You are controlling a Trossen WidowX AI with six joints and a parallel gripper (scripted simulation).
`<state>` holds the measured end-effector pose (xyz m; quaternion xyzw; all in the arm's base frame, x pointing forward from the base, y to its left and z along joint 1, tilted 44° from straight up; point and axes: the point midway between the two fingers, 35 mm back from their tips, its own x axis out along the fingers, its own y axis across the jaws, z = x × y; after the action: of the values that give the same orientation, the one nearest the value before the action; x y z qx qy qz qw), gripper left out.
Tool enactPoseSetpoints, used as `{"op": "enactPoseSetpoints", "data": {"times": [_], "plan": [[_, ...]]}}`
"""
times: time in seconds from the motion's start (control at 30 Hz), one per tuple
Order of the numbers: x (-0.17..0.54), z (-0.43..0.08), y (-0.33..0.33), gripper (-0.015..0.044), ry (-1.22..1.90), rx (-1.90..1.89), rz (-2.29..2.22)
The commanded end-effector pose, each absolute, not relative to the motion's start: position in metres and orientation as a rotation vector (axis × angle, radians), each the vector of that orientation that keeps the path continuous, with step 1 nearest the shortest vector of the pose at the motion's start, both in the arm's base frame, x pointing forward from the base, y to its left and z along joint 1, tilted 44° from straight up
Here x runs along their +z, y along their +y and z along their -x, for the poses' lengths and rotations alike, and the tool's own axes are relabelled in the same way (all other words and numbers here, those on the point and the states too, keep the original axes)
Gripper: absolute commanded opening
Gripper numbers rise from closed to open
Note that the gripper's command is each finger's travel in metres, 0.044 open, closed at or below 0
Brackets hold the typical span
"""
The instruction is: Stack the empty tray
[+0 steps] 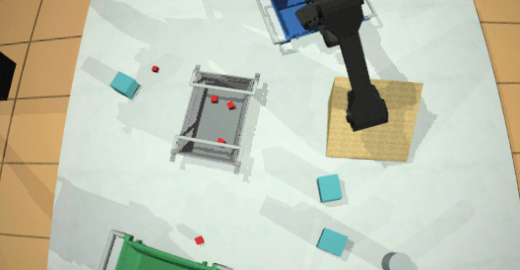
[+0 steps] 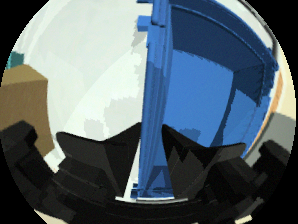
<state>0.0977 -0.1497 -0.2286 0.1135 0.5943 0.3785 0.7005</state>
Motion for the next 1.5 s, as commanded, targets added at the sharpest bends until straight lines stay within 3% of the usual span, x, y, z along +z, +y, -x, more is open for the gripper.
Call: {"op": "enactPoseSetpoints", "data": {"times": [0.0, 0.5, 0.83, 1.47], "plan": [[-0.228, -0.098, -0.148, 0.0101, 1.322, 0.844, -0.265], [-0.22, -0.098, -0.157, 0.0001, 1.323, 0.844, -0.265], [-0.17, -0.097, -0.201, 0.0, 1.324, 0.843, -0.265], [-0.168, -0.098, -0.208, 0.0, 1.324, 0.843, -0.265]]}}
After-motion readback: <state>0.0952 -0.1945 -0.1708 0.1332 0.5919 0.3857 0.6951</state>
